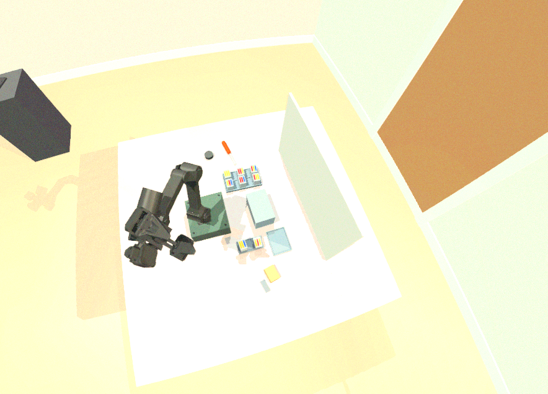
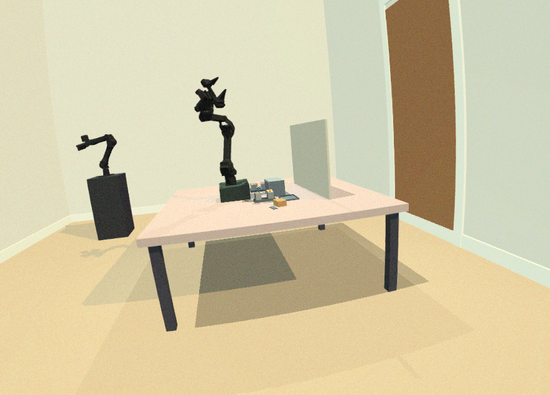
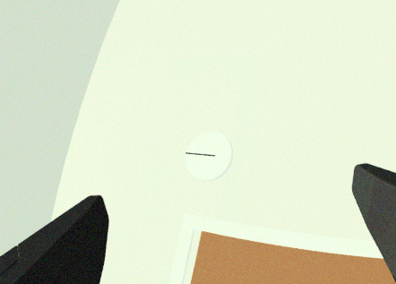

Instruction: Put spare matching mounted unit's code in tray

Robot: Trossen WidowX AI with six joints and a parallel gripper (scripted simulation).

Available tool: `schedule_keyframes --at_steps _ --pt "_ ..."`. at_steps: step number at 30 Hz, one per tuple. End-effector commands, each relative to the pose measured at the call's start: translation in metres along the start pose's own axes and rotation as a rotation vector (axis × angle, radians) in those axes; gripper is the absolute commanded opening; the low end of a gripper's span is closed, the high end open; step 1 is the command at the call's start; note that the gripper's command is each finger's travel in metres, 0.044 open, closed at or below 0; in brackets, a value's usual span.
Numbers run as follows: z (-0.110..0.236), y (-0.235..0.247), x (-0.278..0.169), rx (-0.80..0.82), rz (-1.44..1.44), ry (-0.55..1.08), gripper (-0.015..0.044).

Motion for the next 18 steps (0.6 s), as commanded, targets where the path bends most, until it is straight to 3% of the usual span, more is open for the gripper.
schedule_keyframes --at_steps 1,8,18 --pt "0.000 0.000 0.000 0.000 0.000 0.000 0.0426" --pt "-0.004 -0.002 0.000 0.007 -0.004 0.012 0.0440" --pt "-0.047 -0.036 0.013 0.044 -0.085 0.054 0.0440"
Point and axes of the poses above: the point midway between the two fingers, 35 mm back from their tips, its own z axis back along the fingers, its own y axis across the jaws, x = y × z, the point moved 10 cm from there along z, back along the fingers, and after that the axes turned 1 degree about -z, right-handed, at the moved point
